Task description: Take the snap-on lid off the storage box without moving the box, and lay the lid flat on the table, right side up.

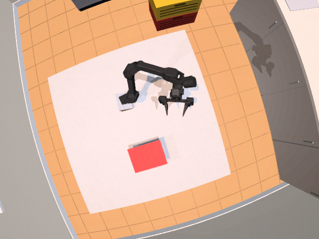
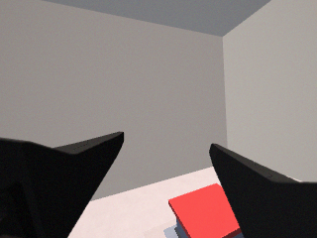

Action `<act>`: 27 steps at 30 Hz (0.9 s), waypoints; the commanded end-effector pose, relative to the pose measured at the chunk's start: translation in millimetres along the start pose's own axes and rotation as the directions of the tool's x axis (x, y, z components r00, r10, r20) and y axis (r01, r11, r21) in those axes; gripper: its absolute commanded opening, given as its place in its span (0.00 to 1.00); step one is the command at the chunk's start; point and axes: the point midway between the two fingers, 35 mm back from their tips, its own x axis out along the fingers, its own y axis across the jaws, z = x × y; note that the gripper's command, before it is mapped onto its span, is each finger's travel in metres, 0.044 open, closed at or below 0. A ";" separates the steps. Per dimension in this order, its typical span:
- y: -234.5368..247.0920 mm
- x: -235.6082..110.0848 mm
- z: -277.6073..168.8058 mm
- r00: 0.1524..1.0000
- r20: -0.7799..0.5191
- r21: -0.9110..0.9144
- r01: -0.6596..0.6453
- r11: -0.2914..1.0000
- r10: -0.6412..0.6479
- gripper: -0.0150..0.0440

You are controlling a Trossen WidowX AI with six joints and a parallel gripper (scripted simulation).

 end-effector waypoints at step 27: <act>-175.1 159.7 -205.8 0.649 -0.751 0.376 0.574 0.728 -0.124 0.65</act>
